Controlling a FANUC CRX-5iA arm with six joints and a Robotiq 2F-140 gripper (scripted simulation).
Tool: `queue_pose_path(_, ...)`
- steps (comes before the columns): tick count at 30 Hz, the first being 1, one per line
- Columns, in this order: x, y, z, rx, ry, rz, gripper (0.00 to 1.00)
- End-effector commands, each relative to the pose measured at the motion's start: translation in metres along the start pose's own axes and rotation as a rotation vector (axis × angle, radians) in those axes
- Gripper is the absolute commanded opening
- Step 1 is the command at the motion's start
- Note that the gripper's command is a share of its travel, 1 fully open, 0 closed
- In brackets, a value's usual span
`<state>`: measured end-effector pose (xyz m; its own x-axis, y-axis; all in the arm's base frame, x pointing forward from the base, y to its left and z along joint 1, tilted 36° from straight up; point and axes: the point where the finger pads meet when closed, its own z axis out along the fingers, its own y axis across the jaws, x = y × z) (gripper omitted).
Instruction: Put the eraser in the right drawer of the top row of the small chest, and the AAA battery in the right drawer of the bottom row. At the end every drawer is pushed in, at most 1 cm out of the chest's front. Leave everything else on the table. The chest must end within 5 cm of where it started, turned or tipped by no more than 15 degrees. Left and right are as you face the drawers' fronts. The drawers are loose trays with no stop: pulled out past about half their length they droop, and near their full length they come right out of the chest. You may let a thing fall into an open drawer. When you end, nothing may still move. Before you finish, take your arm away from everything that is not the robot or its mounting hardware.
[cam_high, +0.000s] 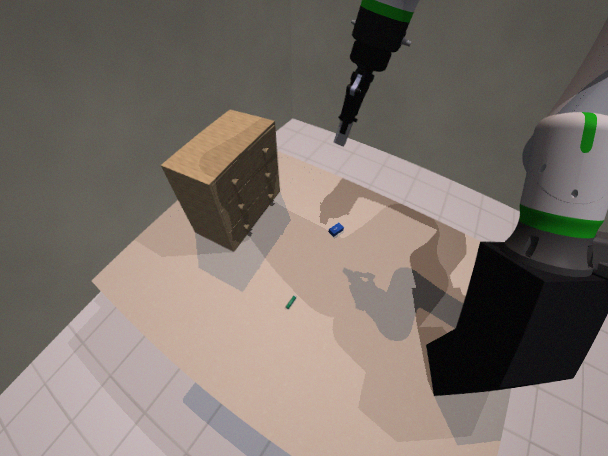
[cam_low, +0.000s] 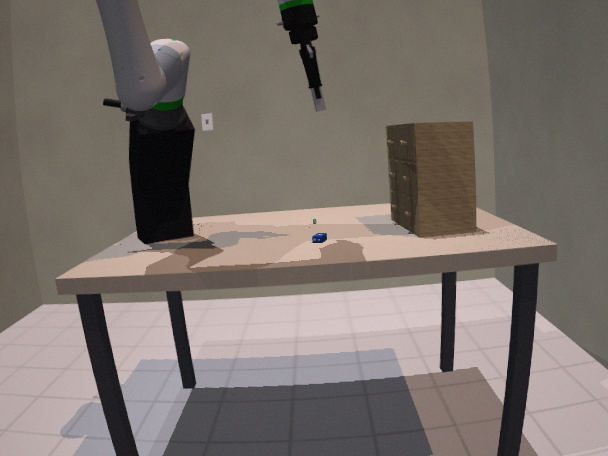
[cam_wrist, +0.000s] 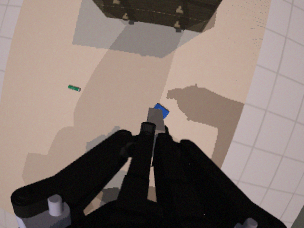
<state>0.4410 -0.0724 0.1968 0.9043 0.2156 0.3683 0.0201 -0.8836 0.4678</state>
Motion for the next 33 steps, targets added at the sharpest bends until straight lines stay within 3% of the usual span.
queue_pose_path(1,-0.012,-0.001,-0.009,-0.095,-0.159,0.014,0.00)
queue_pose_path(18,-0.012,-0.001,-0.007,-0.092,-0.161,-0.036,0.00)
queue_pose_path(26,-0.010,0.001,0.008,-0.066,-0.176,-0.372,0.00)
queue_pose_path(28,-0.010,0.001,0.008,-0.066,-0.176,-0.372,0.00)
queue_pose_path(33,-0.010,0.003,0.025,-0.046,-0.188,-0.671,0.00)
